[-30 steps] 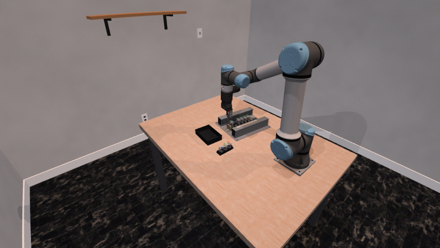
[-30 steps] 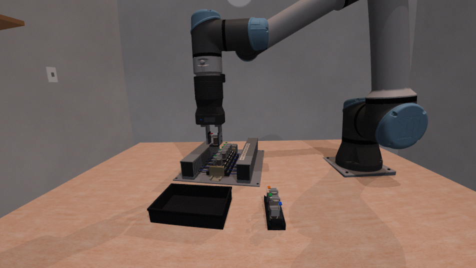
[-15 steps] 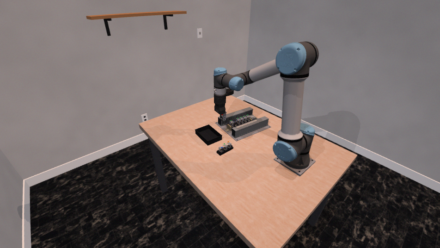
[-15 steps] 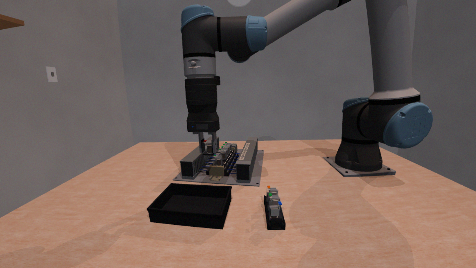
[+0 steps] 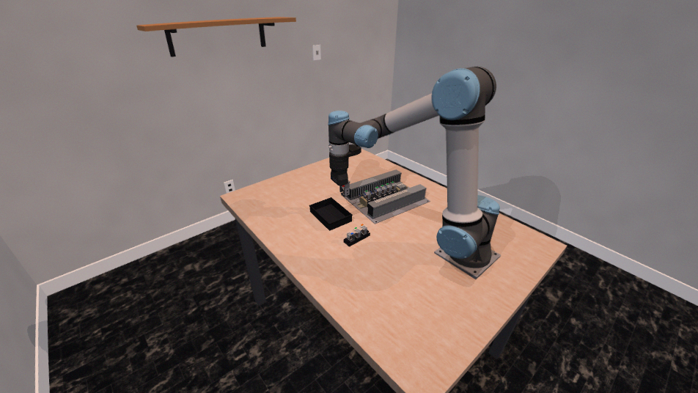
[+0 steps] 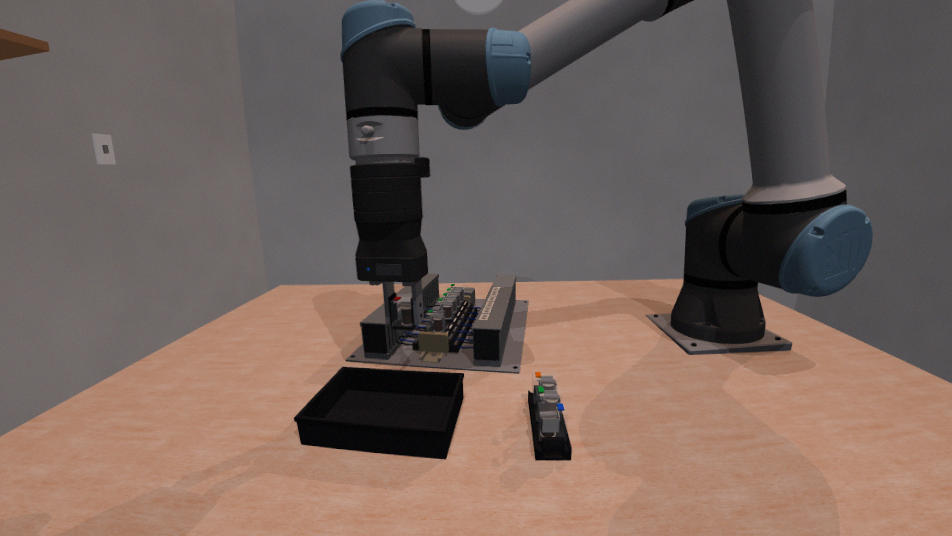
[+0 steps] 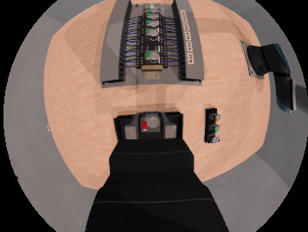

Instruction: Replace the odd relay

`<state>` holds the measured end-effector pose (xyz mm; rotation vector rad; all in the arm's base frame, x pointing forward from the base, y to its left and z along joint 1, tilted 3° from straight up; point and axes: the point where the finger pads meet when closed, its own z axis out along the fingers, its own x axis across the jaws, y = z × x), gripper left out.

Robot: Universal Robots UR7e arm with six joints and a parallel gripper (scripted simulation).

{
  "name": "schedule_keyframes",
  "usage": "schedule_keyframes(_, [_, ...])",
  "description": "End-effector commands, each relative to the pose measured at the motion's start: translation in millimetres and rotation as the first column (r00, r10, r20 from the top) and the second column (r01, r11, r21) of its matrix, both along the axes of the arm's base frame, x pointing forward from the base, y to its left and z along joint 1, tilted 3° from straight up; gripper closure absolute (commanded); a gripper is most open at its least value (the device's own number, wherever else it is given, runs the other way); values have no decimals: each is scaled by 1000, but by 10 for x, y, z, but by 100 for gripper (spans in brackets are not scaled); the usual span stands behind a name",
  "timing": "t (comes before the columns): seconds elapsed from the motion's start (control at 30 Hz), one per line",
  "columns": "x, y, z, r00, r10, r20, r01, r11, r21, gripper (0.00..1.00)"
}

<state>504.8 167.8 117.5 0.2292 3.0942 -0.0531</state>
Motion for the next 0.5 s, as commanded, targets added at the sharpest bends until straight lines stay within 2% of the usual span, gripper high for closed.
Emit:
schedule_keyframes(0.0, [71, 298, -66, 1000, 0, 0, 0, 1000, -1, 100])
schedule_keyframes(0.33, [71, 298, -66, 1000, 0, 0, 0, 1000, -1, 100])
schedule_keyframes(0.47, [163, 746, -167, 1000, 1, 0, -1, 1000, -1, 100])
